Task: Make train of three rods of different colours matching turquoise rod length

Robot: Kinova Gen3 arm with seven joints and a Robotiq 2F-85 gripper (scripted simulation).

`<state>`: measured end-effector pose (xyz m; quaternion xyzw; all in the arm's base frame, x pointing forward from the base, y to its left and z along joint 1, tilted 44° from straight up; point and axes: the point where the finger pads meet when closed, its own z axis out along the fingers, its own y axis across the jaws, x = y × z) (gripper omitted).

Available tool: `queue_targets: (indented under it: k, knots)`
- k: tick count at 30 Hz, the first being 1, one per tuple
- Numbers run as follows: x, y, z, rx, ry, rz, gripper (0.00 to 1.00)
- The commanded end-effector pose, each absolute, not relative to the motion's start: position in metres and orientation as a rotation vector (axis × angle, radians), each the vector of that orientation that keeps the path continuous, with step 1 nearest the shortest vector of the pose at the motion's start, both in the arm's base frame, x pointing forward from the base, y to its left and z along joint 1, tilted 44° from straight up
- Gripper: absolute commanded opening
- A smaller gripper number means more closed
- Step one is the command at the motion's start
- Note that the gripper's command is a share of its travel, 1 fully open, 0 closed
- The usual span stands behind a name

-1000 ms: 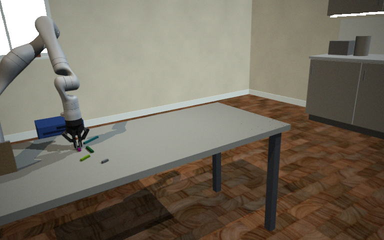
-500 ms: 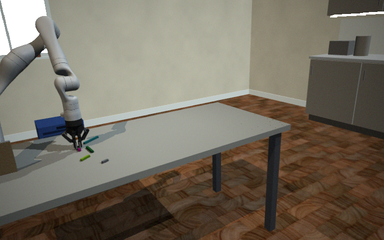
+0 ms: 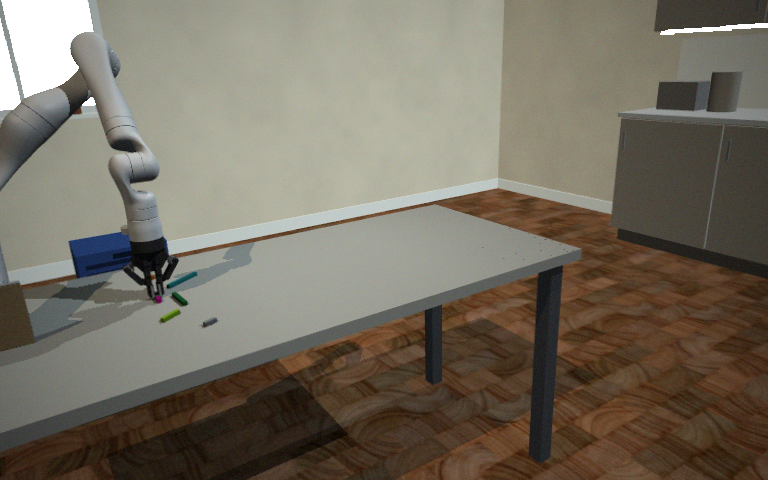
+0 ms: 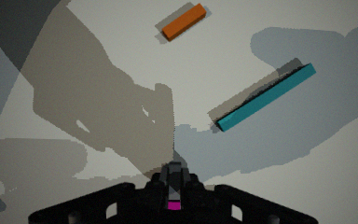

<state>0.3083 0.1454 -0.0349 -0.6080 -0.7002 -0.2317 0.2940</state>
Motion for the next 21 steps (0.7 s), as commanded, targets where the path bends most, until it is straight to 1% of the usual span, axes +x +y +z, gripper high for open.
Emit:
queue_targets:
  k: [1, 7, 8, 10, 11, 15, 16, 18, 19, 21]
  knots:
    - [0.3088, 0.1449, -0.0347, -1.62, -1.864, -0.618, 0.05]
    - [0.3088, 0.1449, -0.0347, -1.62, -1.864, -0.618, 0.05]
    - [0.3088, 0.1449, -0.0347, -1.62, -1.864, -0.618, 0.08]
    - [0.3088, 0.1449, -0.0347, -1.62, -1.864, -0.618, 0.08]
    - [0.3088, 0.1449, -0.0347, -1.62, -1.864, -0.618, 0.12]
    - [0.3088, 0.1449, -0.0347, -1.62, -1.864, -0.618, 0.12]
    - [0.3088, 0.1449, -0.0347, -1.62, -1.864, -0.618, 0.16]
    - [0.3088, 0.1449, -0.0347, -1.62, -1.864, -0.618, 0.16]
    - [0.3088, 0.1449, -0.0347, -1.62, -1.864, -0.618, 0.2]
    - [0.3088, 0.1449, -0.0347, -1.62, -1.864, -0.618, 0.2]
